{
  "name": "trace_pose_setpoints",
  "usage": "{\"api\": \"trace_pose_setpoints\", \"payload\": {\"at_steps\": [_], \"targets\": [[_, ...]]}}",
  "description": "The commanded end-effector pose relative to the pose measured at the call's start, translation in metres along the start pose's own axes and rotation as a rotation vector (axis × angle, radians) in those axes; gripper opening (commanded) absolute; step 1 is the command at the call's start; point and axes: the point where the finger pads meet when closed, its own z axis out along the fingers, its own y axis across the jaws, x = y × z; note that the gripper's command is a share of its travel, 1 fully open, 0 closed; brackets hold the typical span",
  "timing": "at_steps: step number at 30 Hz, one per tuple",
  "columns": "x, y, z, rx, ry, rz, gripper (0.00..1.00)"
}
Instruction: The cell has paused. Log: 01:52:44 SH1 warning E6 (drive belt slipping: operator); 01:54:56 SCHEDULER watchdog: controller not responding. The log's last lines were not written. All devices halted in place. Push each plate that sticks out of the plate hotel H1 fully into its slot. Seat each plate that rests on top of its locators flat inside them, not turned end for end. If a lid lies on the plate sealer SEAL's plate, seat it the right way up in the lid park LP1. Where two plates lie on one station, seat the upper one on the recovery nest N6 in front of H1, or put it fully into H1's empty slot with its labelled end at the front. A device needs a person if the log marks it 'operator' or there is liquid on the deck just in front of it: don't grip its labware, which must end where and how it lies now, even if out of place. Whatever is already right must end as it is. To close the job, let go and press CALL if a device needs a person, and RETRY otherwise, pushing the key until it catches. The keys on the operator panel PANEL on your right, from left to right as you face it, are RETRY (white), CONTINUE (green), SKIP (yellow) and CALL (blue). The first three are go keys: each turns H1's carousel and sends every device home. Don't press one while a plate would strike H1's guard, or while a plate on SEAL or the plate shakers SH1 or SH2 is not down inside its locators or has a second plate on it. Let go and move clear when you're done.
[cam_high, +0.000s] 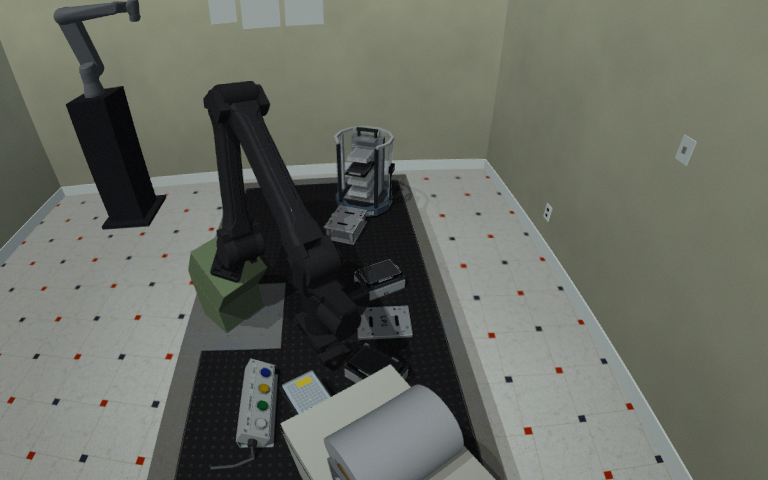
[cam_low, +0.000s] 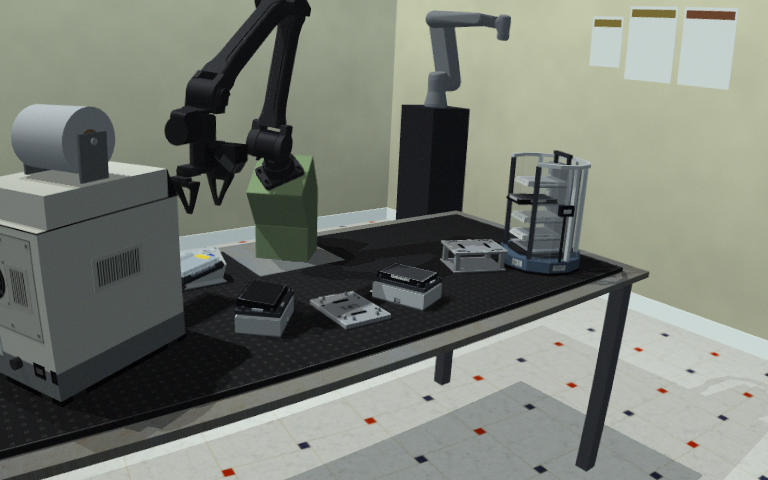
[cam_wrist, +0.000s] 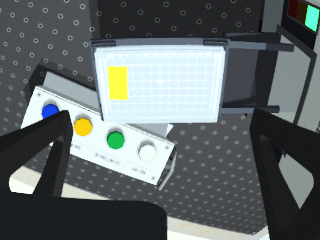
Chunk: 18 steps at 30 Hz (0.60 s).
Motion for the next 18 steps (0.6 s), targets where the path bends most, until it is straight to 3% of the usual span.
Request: {"api": "trace_pose_setpoints", "payload": {"at_steps": [1,11,13,18], "targets": [[-0.002,-0.016,-0.005,0.013,-0.002,-0.013,1.0],[-0.002,-0.016,-0.005,0.013,-0.002,-0.013,1.0],[-0.001,-0.001,0.013,-0.01,-0.003,-0.013,1.0],[-0.003,0.0,0.026,-0.011,-0.004,0.0,1.0]]}}
